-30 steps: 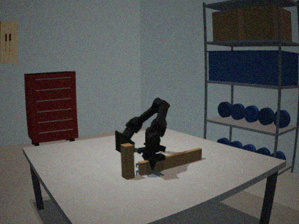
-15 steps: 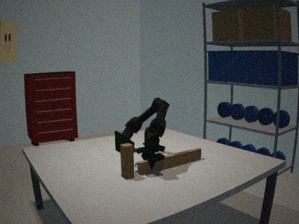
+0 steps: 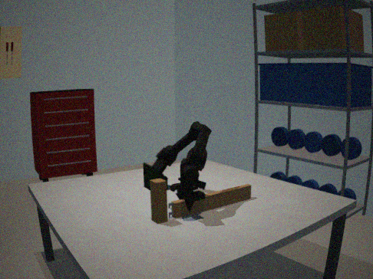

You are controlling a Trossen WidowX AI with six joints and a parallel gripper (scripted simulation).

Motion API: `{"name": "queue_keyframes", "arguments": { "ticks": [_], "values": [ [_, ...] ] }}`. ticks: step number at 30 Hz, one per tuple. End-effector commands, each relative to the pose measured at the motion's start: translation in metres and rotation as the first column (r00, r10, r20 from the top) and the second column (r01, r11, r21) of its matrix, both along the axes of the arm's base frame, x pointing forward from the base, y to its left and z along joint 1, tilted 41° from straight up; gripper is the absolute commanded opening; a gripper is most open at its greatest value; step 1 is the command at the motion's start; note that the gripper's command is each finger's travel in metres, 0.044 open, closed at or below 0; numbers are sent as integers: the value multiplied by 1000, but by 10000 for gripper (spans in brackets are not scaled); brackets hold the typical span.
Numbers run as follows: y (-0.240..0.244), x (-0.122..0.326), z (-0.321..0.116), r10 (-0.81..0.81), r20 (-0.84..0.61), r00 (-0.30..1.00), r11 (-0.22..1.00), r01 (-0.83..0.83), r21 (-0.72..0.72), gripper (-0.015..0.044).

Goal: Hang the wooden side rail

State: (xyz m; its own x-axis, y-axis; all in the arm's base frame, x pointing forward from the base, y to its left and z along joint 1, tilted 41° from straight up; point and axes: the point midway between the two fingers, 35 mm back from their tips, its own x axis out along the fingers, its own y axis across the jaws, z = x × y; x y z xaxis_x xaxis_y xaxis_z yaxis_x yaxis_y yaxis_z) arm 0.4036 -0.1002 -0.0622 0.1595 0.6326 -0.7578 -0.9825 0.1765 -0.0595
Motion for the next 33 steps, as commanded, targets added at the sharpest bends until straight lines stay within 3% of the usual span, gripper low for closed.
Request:
{"name": "queue_keyframes", "arguments": {
  "ticks": [1,33],
  "values": [
    [-1,0,1,4,4,1000,1000,-4,0,0],
    [-5,-1,5,4,4,1000,1000,-4,-1,0]
  ]
}}
